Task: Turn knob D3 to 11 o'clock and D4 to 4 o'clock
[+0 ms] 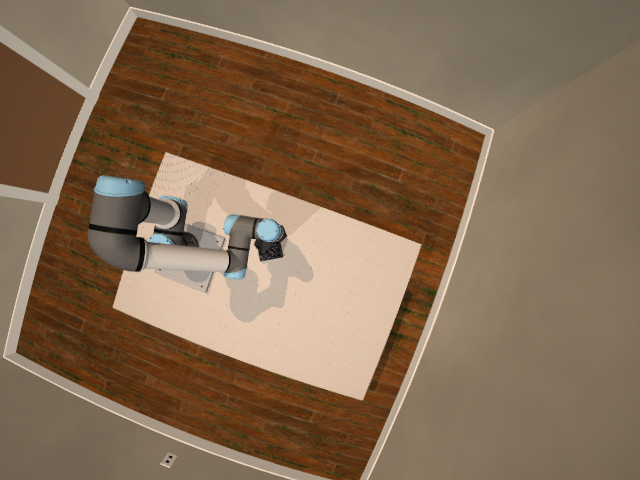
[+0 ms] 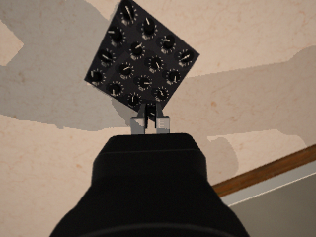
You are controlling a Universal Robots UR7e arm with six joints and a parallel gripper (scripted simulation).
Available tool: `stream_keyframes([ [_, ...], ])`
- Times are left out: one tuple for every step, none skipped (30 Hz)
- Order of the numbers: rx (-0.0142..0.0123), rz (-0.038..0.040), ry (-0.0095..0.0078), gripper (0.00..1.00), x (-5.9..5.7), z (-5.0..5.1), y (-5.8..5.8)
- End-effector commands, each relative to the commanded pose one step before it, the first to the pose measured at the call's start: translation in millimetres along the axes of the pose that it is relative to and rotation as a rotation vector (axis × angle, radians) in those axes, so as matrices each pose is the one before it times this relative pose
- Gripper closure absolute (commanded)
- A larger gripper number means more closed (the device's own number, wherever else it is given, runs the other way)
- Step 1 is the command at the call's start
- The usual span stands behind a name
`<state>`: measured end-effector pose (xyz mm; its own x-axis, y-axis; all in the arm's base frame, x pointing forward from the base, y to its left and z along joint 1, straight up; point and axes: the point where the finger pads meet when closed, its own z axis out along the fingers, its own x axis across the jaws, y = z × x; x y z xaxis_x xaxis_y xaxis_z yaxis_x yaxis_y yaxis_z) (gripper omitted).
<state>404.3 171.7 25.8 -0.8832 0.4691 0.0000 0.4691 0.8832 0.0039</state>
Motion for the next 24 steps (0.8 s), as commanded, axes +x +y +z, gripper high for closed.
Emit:
stream_keyframes([
  [0.00368,0.1127,-0.00221,0.7,-1.38,0.11,0.46],
  [0.0,0.02082,-0.00001,0.7,-0.04,0.0,-0.02],
  [0.0,0.02059,-0.00001,0.7,-0.08,0.0,-0.05],
  [0.0,0.02033,0.0,0.7,-0.11,0.0,-0.07],
  [0.0,0.01997,0.0,0.7,-0.11,0.0,-0.07],
  [0.0,0.0195,0.0,0.7,-0.09,0.0,-0.05],
  [0.0,0.01887,0.0,0.7,0.0,0.0,0.0],
  [-0.00002,0.01843,0.00001,0.7,0.0,0.0,0.01],
  [-0.00001,0.01798,-0.00001,0.7,0.0,0.0,0.0],
  [-0.00001,0.01751,-0.00001,0.7,0.0,0.0,0.0],
  [-0.00001,0.01703,-0.00001,0.7,0.0,0.0,0.0],
  [-0.00001,0.01653,-0.00001,0.7,0.0,0.0,0.0],
  [-0.00001,0.01602,-0.00001,0.7,0.0,0.0,0.0],
  [-0.00001,0.01549,-0.00001,0.7,0.0,0.0,0.0],
  [-0.00001,0.01496,-0.00001,0.7,0.0,0.0,0.0],
  [0.0,0.0,0.0,0.7,0.0,0.0,0.0],
  [0.0,0.0,0.0,0.7,0.0,0.0,0.0],
  [0.00039,0.01352,0.00026,0.7,0.53,0.18,-0.11],
  [0.00007,0.01387,0.00005,0.7,0.02,0.03,-0.05],
  [0.00003,0.01339,0.00004,0.7,-0.03,0.02,-0.03],
  [0.00001,0.0129,0.00006,0.7,-0.06,0.01,-0.03],
  [0.00002,0.01235,0.0001,0.7,-0.06,0.02,-0.05],
  [0.00003,0.01171,0.0001,0.7,-0.03,0.03,-0.04],
  [0.00004,0.01105,0.00009,0.7,0.0,0.03,-0.04],
])
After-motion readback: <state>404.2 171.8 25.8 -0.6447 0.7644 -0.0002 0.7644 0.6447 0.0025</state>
